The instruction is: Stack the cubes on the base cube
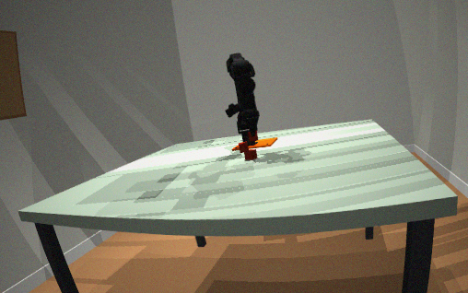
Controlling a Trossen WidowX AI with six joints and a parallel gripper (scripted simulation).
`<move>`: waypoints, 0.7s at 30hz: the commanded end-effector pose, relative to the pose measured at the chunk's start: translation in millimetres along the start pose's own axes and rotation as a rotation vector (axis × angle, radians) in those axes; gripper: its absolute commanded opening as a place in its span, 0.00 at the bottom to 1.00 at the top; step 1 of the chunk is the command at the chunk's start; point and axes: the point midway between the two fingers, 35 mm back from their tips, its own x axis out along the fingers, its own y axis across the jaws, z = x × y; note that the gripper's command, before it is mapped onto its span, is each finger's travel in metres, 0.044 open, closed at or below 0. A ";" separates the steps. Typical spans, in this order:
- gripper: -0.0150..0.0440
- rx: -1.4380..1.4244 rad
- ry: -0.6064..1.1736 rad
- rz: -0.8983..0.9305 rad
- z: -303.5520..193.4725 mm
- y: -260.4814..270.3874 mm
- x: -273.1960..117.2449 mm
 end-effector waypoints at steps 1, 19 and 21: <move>0.43 0.005 0.003 -0.001 -0.6 -0.4 2.3; 0.43 0.004 0.003 -0.001 -0.7 1.1 20.9; 0.43 0.003 0.003 -0.001 -0.7 1.2 24.8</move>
